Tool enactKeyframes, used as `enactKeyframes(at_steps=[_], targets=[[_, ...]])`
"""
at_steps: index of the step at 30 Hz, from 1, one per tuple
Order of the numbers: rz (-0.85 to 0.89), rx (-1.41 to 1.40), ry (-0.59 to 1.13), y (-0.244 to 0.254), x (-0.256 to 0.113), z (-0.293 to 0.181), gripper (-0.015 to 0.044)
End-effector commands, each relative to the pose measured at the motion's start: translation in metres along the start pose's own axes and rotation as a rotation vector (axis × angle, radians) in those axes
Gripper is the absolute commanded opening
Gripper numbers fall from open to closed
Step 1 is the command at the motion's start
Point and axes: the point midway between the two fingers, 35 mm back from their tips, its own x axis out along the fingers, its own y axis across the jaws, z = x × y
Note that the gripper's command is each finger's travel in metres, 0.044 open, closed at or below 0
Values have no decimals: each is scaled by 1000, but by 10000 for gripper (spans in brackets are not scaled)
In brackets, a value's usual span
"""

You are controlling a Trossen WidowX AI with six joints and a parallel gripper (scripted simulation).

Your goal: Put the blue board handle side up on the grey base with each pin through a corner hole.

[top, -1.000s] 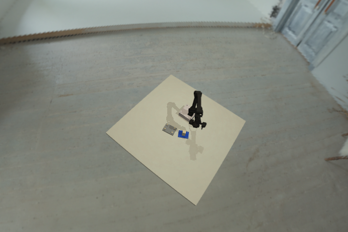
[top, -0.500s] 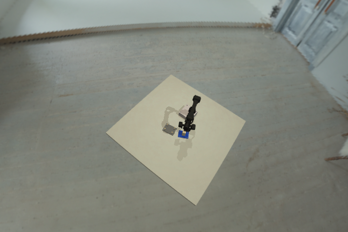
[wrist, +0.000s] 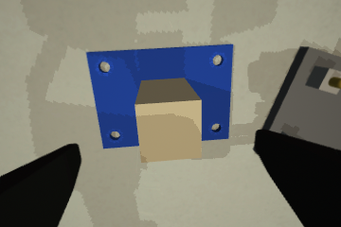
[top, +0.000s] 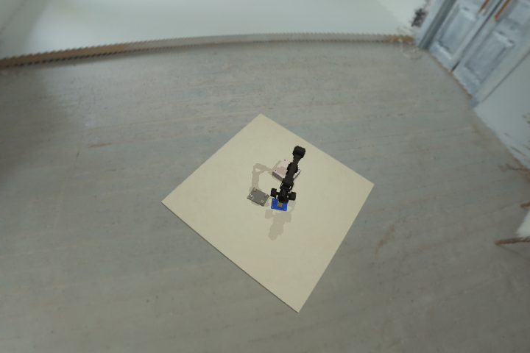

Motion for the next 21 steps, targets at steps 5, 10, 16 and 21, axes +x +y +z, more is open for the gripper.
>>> enactKeyframes(at_steps=[5, 10, 16, 21], targets=[[-3, -5, 12, -1, 12, -2, 440], [-3, -5, 12, -1, 20, -2, 440], [-3, -5, 12, -1, 30, -2, 440], [-3, -5, 12, -1, 38, -2, 440]])
